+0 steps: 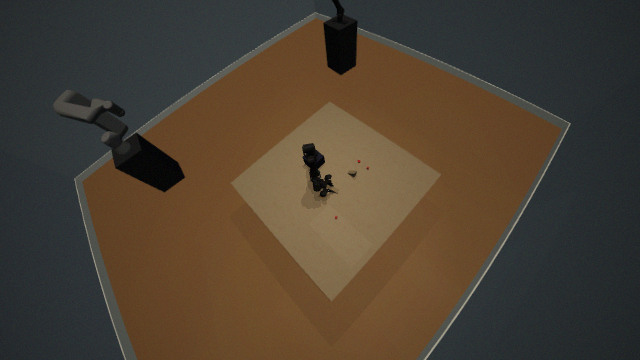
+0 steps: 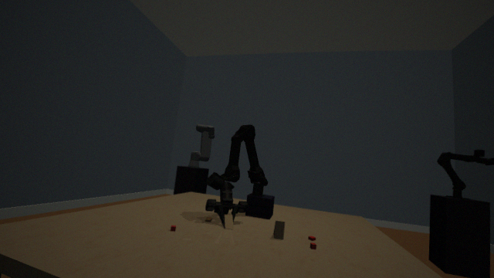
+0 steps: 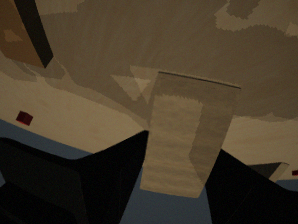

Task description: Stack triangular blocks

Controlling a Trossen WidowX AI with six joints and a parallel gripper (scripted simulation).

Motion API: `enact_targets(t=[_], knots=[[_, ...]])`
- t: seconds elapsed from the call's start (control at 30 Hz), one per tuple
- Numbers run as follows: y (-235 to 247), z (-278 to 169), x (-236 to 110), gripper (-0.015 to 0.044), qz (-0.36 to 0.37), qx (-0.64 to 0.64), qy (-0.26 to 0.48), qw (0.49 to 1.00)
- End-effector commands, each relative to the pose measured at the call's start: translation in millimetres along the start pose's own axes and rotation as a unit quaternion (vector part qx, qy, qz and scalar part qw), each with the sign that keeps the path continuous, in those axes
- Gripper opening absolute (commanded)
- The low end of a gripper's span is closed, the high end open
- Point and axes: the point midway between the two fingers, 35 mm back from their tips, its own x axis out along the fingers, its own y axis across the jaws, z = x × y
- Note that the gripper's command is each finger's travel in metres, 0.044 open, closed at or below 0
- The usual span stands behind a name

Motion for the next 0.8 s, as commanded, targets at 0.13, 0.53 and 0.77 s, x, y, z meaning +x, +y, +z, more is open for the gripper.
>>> enact_targets(t=[0.13, 0.53, 0.77], knots=[[0, 0, 0, 0.0111, 0.0, 0.0, 0.0, 1.0], [6, -25, -20, 0.0, 0.001, 0.0, 0.0, 1.0], [7, -48, -43, 0.0, 0.001, -0.001, 0.0, 1.0]])
